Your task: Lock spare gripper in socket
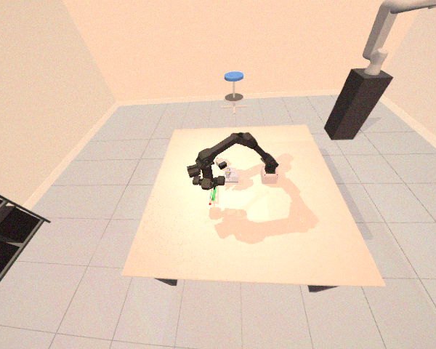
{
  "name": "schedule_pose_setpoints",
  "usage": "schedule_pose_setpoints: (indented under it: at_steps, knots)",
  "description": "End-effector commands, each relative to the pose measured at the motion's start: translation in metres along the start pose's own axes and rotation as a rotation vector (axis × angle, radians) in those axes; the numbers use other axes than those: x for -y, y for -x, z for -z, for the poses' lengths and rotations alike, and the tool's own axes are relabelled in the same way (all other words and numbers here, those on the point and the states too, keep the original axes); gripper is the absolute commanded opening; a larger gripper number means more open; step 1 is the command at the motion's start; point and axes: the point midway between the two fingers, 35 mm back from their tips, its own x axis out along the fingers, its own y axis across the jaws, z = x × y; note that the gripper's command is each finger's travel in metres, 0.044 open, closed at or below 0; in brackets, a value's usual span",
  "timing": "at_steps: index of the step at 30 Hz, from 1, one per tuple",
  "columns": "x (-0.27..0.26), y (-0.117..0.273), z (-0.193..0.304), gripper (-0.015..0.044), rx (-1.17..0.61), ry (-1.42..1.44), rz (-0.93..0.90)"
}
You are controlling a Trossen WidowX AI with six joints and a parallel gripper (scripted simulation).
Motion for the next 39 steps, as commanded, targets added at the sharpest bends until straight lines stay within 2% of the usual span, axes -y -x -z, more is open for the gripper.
schedule_pose_setpoints:
  at_steps: [1,8,16,39]
  knots:
    - [0.001,0.027,0.023,0.018,-0.013,-0.004,0.034]
    - [0.002,0.024,0.023,0.018,-0.013,-0.004,0.034]
    - [0.003,-0.043,0.031,0.018,-0.013,-0.004,0.034]
    - [0.006,-0.073,0.034,0.018,-0.013,-0.004,0.034]
